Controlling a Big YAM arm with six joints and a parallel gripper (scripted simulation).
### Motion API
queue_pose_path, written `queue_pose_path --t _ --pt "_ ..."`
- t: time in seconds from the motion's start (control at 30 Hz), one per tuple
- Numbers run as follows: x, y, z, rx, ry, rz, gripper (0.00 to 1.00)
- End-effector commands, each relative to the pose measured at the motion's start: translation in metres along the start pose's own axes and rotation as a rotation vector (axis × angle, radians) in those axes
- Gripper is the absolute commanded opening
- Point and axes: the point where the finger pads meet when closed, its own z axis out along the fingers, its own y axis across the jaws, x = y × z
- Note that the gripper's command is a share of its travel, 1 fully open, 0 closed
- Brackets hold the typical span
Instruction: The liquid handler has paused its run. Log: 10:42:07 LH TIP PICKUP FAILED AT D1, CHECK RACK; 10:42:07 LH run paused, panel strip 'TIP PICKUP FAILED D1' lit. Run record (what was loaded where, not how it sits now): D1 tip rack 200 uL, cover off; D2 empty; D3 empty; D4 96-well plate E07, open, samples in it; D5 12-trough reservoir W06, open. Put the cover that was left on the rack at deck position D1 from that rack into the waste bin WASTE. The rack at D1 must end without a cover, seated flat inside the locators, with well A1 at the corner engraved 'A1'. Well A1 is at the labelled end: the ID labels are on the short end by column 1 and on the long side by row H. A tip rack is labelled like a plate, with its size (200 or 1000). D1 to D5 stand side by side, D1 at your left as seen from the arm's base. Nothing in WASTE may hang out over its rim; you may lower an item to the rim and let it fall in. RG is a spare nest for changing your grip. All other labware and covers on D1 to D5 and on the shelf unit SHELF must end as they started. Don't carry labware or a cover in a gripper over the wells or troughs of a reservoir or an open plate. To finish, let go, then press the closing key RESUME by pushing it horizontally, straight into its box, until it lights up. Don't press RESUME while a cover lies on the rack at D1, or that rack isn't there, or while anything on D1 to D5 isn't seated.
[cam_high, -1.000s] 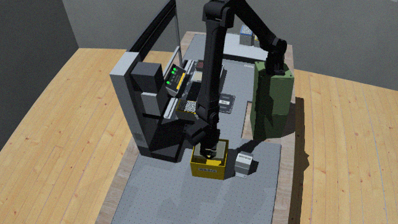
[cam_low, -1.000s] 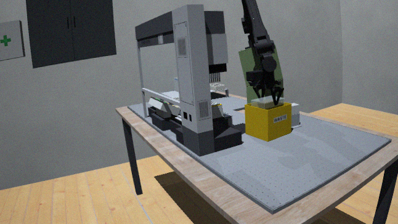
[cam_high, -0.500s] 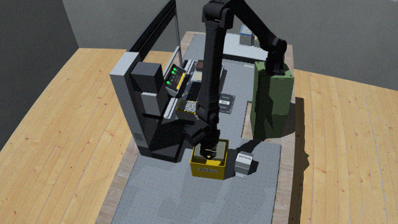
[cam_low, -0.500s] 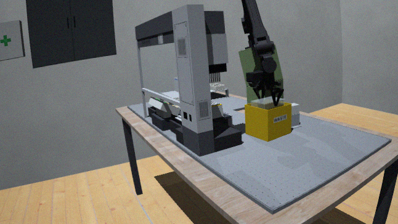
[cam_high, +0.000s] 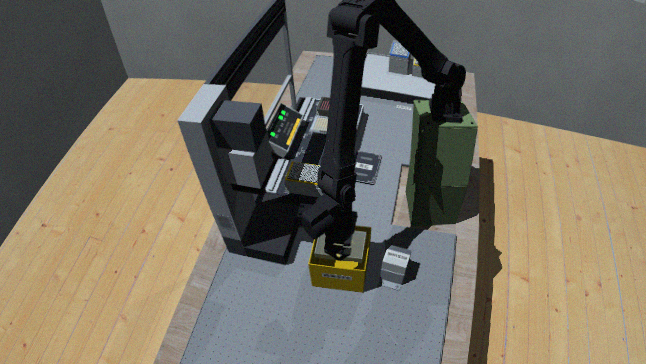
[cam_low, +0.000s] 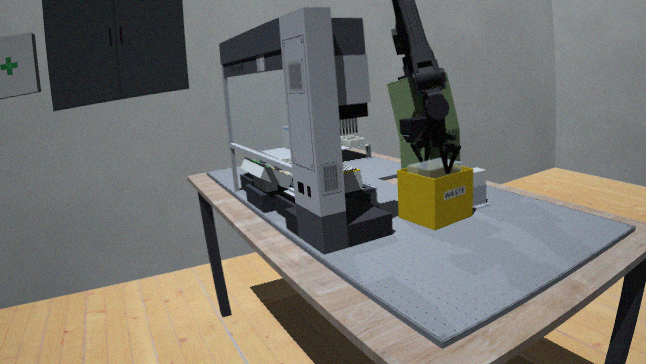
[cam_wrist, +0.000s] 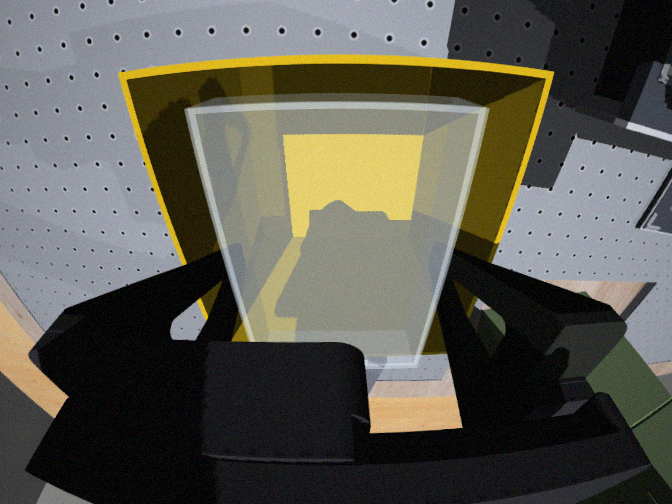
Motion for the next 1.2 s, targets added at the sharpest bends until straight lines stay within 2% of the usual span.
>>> queue_pose_path --t 0.0,0.17,0.2,1.17 --pt "-0.0099 0.0100 -0.0059 -0.021 -0.020 0.002 0.00" --pt "-0.0099 0.0100 -0.0059 -0.021 -0.020 0.002 0.00" --pt "-0.0099 0.0100 -0.0059 -0.021 -0.020 0.002 1.00" --pt "-0.0099 0.0100 -0.0059 -0.021 -0.020 0.002 1.00"
